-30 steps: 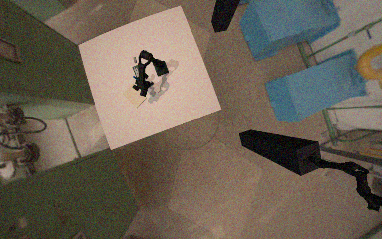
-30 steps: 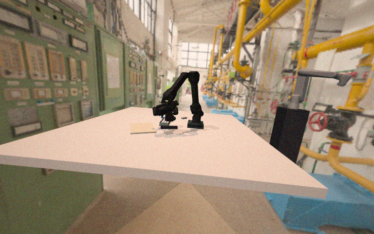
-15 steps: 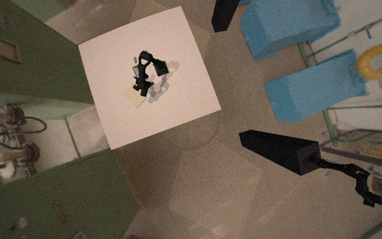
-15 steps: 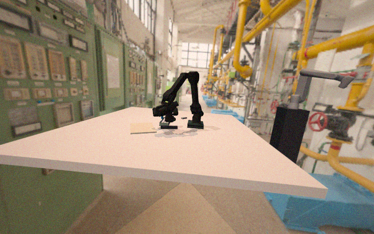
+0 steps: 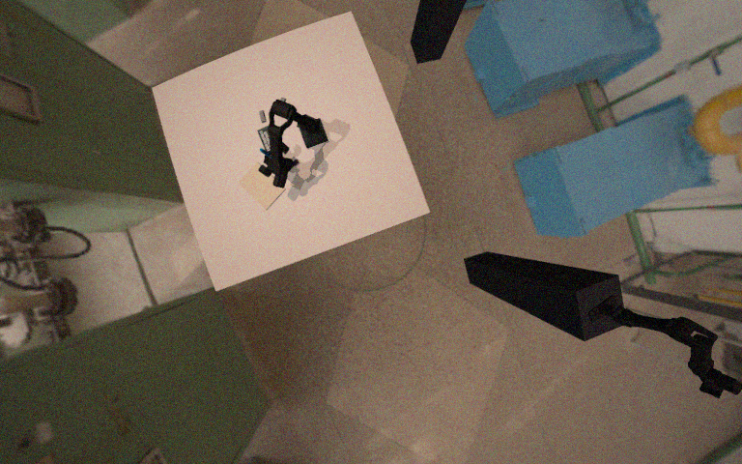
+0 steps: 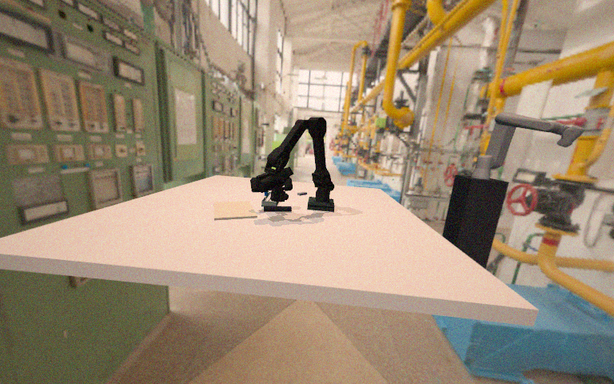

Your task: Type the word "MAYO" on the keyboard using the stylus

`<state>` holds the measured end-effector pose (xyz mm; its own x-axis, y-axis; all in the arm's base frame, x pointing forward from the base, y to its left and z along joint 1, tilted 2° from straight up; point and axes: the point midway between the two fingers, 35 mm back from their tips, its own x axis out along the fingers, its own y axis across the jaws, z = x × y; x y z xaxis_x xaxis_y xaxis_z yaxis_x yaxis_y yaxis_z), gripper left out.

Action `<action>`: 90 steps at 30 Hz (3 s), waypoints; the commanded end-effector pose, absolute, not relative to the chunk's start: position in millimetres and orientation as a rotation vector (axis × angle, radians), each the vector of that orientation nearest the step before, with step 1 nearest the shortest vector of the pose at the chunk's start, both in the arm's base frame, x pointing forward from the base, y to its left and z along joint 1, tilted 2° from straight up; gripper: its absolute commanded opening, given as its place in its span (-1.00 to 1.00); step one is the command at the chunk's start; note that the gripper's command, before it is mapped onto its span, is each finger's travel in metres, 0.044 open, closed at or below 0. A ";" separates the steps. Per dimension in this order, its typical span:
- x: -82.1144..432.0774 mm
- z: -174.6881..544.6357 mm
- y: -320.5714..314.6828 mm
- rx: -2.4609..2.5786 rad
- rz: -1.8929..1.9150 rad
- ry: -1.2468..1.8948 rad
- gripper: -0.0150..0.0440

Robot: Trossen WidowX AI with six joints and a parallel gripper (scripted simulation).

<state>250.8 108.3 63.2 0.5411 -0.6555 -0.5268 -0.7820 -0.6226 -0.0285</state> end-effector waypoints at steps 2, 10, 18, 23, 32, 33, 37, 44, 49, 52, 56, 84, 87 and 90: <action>250.1 59.6 108.3 -2.516 0.704 1.205 -0.22; 250.0 56.4 108.4 -2.516 0.704 1.205 -0.22; 250.0 58.3 108.3 -2.516 0.704 1.205 -0.22; 250.3 64.4 108.4 -2.516 0.704 1.205 -0.22; 250.3 95.1 106.8 -2.516 0.703 1.204 -0.22; 250.3 95.1 106.8 -2.516 0.703 1.204 -0.22; 250.9 92.3 107.5 -2.511 0.695 1.199 -0.27; 242.6 94.1 111.9 -2.512 0.702 1.200 -0.49; 228.9 98.1 118.1 -2.515 0.707 1.205 -0.49; 228.4 94.8 118.4 -2.515 0.707 1.205 -0.49; 227.9 79.6 118.5 -2.515 0.707 1.205 -0.49; 228.0 70.0 119.4 -2.515 0.707 1.205 -0.22; 228.0 69.0 119.5 -2.515 0.707 1.205 -0.22; 228.0 67.5 119.5 -2.515 0.707 1.205 -0.22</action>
<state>228.8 119.7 70.4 0.5399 -0.6546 -0.5292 -0.7819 -0.6228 -0.0274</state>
